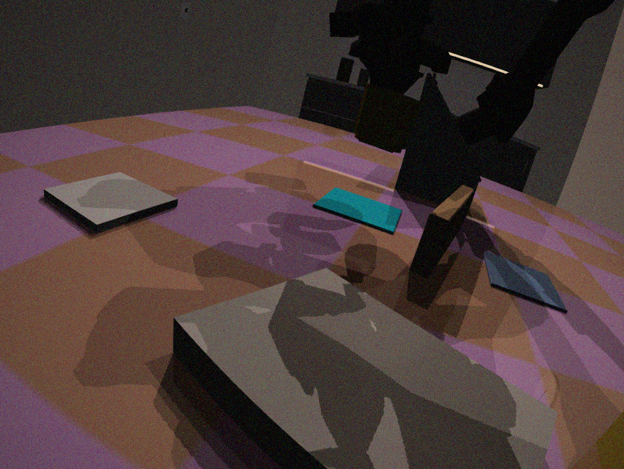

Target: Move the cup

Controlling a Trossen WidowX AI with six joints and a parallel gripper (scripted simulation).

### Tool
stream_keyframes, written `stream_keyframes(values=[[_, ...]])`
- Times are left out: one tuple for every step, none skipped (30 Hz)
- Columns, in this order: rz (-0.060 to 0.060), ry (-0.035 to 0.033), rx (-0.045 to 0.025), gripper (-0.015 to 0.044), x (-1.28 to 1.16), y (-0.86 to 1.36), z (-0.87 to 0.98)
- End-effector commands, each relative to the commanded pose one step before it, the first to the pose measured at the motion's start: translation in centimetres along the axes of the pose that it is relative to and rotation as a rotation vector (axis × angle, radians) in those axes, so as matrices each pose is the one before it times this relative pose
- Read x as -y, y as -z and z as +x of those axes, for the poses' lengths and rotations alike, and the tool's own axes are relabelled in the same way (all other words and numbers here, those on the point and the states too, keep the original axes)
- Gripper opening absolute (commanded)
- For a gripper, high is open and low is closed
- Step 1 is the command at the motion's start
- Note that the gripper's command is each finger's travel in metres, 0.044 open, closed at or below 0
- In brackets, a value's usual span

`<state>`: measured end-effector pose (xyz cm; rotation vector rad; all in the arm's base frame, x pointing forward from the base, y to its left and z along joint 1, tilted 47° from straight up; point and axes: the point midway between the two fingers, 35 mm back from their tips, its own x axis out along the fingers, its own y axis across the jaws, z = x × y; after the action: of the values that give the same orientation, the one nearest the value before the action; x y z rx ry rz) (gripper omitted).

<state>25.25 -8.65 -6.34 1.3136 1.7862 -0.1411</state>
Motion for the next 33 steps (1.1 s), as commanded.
stream_keyframes(values=[[0.0106, 0.00008, -0.01385, 0.0000, 0.118, 0.158, 1.051], [0.0000, -0.00006, -0.00003, 0.0000, -0.007, -0.015, 0.185], [0.0000, -0.00006, -0.00003, 0.0000, -0.007, -0.015, 0.183], [0.0000, -0.00006, -0.00004, 0.0000, -0.007, -0.014, 0.181], [0.0000, -0.00006, -0.00004, 0.0000, -0.007, -0.013, 0.181], [0.0000, -0.00006, -0.00004, 0.0000, -0.007, -0.012, 0.181], [0.0000, -0.00006, -0.00004, 0.0000, -0.007, -0.011, 0.181], [0.0000, -0.00006, -0.00004, 0.0000, -0.006, -0.010, 0.181], [0.0000, -0.00006, -0.00004, 0.0000, -0.006, -0.009, 0.181], [0.0000, -0.00006, -0.00005, 0.0000, -0.005, -0.009, 0.181], [0.0000, -0.00006, -0.00005, 0.0000, -0.005, -0.008, 0.181], [0.0000, -0.00006, -0.00005, 0.0000, -0.005, -0.007, 0.181], [0.0000, -0.00006, -0.00005, 0.0000, -0.004, -0.007, 0.181], [0.0000, -0.00006, -0.00005, 0.0000, -0.004, -0.006, 0.181], [0.0000, -0.00006, -0.00005, 0.0000, -0.003, -0.005, 0.181], [0.0000, -0.00006, -0.00005, 0.0000, -0.003, -0.004, 0.181], [0.0000, -0.00006, -0.00006, 0.0000, -0.002, -0.003, 0.181], [0.0000, -0.00006, -0.00006, 0.0000, -0.002, -0.002, 0.181], [0.0000, -0.00006, -0.00006, 0.0000, -0.001, -0.001, 0.181], [0.0000, -0.00006, -0.00006, 0.0000, 0.000, 0.000, 0.180], [0.0000, -0.00006, -0.00006, 0.0000, 0.000, 0.001, 0.180], [0.0000, -0.00006, -0.00006, 0.0000, 0.001, 0.002, 0.180], [0.0000, -0.00006, -0.00006, 0.0000, 0.002, 0.004, 0.180], [0.0000, -0.00005, -0.00006, 0.0000, 0.002, 0.005, 0.167], [0.0000, -0.00005, -0.00006, 0.0000, 0.003, 0.006, 0.166], [0.0000, -0.00005, -0.00006, 0.0000, 0.004, 0.007, 0.167], [0.0000, -0.00005, -0.00006, 0.0000, 0.005, 0.008, 0.168], [0.0000, -0.00005, -0.00007, 0.0000, 0.006, 0.010, 0.168], [0.0000, -0.00005, -0.00007, 0.0000, 0.007, 0.011, 0.168], [0.0000, -0.00006, -0.00008, 0.0000, 0.007, 0.012, 0.167], [0.0000, -0.00006, -0.00009, 0.0000, 0.008, 0.014, 0.167], [0.0000, -0.00006, -0.00010, 0.0000, 0.008, 0.015, 0.167], [0.0000, -0.00006, -0.00011, 0.0000, 0.009, 0.016, 0.166]])
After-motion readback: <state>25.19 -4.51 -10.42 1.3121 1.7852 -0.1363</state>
